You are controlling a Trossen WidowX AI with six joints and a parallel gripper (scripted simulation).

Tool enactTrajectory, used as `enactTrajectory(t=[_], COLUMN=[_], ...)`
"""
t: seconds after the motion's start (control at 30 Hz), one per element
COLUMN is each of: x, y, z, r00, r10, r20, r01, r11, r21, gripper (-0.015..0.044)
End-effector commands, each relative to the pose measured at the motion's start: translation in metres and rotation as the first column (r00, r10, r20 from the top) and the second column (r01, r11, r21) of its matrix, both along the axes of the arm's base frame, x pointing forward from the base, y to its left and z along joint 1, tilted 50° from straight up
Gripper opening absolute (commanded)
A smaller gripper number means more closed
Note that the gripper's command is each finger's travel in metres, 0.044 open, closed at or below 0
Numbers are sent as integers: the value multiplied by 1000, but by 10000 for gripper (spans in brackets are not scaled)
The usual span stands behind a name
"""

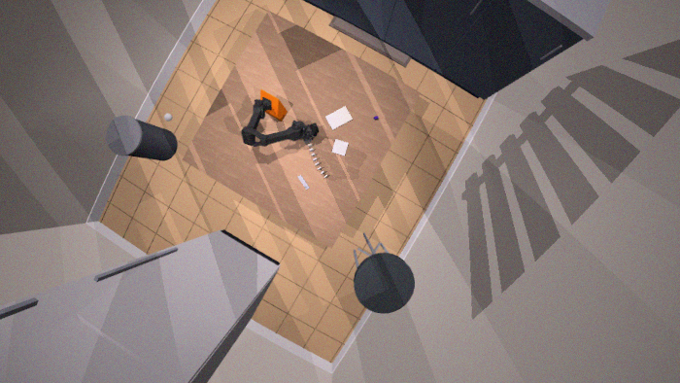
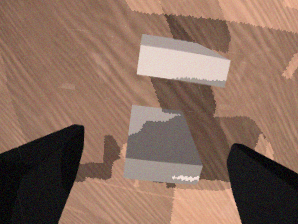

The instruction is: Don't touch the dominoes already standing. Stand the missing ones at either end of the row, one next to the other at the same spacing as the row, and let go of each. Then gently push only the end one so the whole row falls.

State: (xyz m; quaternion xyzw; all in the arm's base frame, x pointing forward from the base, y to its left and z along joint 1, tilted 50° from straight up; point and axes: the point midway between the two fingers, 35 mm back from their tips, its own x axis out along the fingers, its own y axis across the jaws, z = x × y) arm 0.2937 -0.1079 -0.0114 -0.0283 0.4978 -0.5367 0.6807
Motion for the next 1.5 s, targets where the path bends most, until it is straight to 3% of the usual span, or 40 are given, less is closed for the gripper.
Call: enactTrajectory(t=[0.0,0.13,0.3,0.47,0.8,0.93,1.07,1.2,1.37,1.47], x=[0,1,13,11,10,6,0,-7,-18,-21], y=[0,2,67,96,101,96,89,82,73,71], z=[0,1,50,79,84,75,61,47,30,26], r00=[1000,1000,1000,1000,1000,974,825,565,172,40], r10=[4,5,18,3,0,150,378,562,685,700], r20=[-3,-3,-8,-2,-1,-171,-420,-604,-708,-713], r01=[-4,-5,-18,-3,0,-146,-357,-512,-594,-595], r11=[1000,1000,1000,1000,1000,989,925,813,646,590], r21=[-3,-1,25,9,5,34,131,277,480,546], gripper=[422,440,440,440,440,335,230,125,0,0])
